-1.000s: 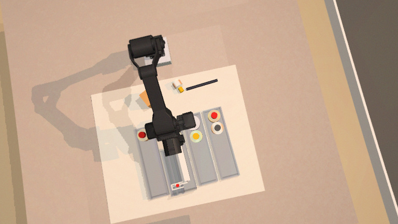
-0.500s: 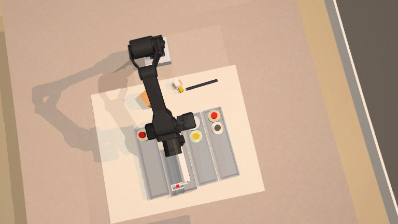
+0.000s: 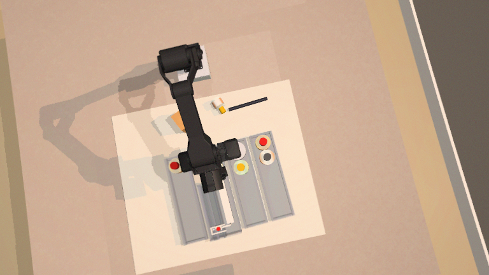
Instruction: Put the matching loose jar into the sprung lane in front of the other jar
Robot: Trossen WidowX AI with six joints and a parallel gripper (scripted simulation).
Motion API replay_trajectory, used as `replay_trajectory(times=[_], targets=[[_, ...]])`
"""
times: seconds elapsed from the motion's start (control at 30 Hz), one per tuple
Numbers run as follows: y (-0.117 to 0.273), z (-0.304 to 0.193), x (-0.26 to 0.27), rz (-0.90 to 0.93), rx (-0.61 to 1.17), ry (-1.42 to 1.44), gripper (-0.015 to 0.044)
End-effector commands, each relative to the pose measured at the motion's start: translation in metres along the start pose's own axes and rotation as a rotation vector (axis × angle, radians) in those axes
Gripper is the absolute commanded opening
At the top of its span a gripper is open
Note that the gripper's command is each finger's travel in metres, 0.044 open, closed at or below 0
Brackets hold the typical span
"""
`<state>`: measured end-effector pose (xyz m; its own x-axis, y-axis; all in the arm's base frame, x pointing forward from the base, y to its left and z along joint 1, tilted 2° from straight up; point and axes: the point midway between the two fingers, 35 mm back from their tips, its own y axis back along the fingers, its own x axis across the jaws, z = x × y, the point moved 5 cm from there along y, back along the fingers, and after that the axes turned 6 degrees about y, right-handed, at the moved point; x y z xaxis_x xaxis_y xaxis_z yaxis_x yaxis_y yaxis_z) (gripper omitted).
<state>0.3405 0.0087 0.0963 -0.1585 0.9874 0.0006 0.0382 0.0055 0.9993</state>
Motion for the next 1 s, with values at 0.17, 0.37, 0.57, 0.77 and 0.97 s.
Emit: replay_trajectory(times=[0.17,0.37,0.57,0.77,0.97], targets=[[0.003,0.009,-0.001,-0.005,-0.039,-0.001,0.0000],[0.001,0.009,-0.001,-0.005,-0.039,-0.001,0.0000],[-0.002,0.009,-0.001,-0.005,-0.039,-0.001,0.0000],[-0.004,0.009,-0.001,-0.005,-0.039,-0.001,0.0000],[-0.006,0.009,-0.001,-0.005,-0.039,-0.001,0.0000]])
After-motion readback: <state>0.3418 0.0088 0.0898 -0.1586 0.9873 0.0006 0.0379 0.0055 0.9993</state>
